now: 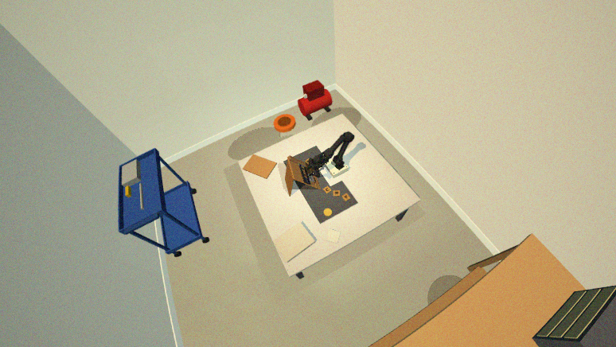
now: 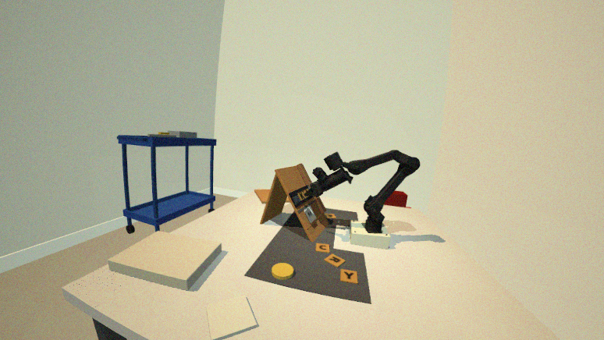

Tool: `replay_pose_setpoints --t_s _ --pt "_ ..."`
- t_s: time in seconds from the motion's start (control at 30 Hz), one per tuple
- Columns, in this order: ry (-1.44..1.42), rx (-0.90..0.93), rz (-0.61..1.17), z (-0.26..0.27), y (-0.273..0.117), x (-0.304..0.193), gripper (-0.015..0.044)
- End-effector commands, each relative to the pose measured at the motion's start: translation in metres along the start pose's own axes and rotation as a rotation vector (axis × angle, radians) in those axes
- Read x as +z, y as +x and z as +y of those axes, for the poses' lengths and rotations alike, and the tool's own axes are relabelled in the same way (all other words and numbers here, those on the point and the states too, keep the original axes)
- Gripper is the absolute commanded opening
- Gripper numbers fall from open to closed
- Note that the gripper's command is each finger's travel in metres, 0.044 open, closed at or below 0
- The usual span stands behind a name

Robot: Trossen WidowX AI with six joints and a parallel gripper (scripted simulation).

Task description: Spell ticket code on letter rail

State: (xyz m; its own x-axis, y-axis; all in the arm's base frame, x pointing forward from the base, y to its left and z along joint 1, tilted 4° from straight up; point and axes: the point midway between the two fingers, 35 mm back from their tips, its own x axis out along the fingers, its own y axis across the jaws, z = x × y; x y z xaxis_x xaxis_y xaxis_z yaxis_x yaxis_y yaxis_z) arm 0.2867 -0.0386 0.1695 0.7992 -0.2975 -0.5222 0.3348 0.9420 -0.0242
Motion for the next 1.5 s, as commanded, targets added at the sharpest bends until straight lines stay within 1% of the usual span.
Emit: replay_pose_setpoints --t_s 0.0,1.0,1.37,1.47 --pt "0.005 -0.001 -0.004 0.0 -0.003 0.0 0.0295" --pt "0.005 -0.001 -0.004 -0.001 -0.014 0.002 0.0295" --pt "-0.001 0.001 0.002 -0.001 -0.012 -0.001 0.0006" --pt "-0.001 0.001 0.002 -0.001 -0.012 -0.001 0.0"
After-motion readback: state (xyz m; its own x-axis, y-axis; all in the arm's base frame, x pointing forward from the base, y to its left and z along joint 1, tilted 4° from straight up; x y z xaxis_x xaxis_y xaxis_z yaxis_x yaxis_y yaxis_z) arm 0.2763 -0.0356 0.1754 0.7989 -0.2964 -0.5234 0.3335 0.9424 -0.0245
